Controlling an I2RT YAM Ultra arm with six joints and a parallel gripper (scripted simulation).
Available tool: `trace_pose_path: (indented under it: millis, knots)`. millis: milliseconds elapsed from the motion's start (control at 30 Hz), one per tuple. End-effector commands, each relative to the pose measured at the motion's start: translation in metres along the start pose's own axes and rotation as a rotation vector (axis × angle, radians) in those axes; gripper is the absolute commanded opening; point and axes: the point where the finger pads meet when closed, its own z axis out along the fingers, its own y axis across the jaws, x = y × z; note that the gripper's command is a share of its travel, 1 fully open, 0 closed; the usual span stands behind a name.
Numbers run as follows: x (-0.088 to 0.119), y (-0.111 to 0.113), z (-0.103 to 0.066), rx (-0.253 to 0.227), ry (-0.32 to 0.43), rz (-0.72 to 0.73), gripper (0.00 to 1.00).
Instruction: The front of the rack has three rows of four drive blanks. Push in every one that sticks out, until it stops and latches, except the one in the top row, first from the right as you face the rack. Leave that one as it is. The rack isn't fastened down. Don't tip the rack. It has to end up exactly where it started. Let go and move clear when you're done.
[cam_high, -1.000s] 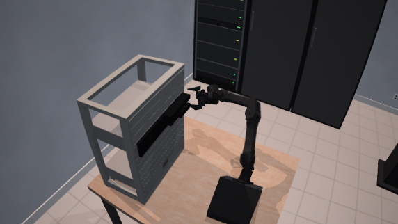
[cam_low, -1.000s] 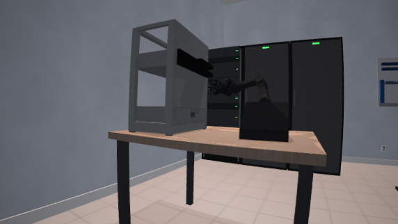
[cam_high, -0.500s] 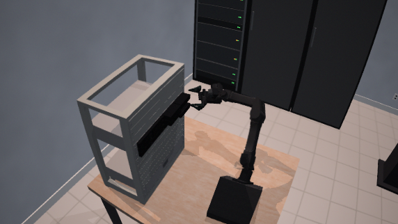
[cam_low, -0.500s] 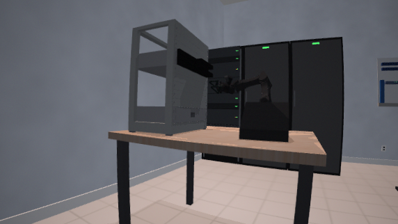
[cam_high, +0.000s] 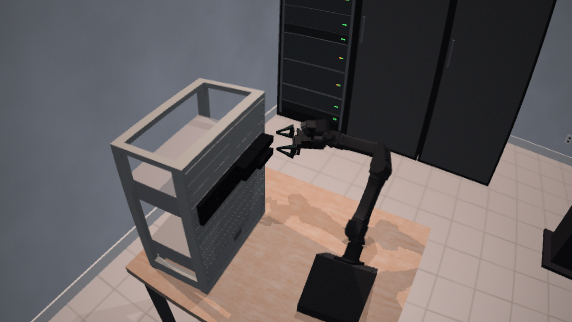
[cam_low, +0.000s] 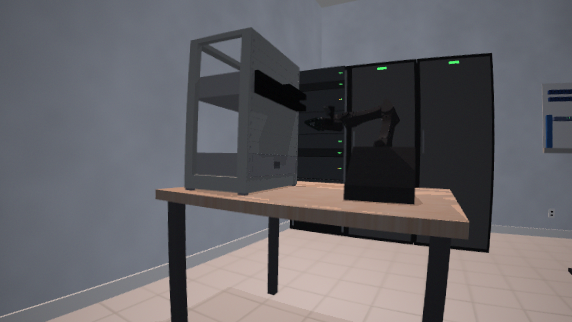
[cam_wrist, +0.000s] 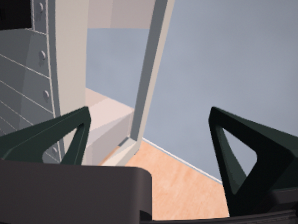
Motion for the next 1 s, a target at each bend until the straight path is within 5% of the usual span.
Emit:
trace_pose_path:
  millis: [0,300,367,800,967]
  knots:
    - [-0.007,-0.005,-0.007,0.1,0.043,0.146,1.0]
    - [-0.001,-0.009,-0.031,0.279,0.102,0.423,1.0]
    - [-0.001,-0.009,-0.031,0.279,0.102,0.423,1.0]
    - [0.007,-0.012,-0.067,0.527,0.084,0.762,1.0]
    - [0.008,-0.012,-0.074,0.572,0.07,0.822,1.0]
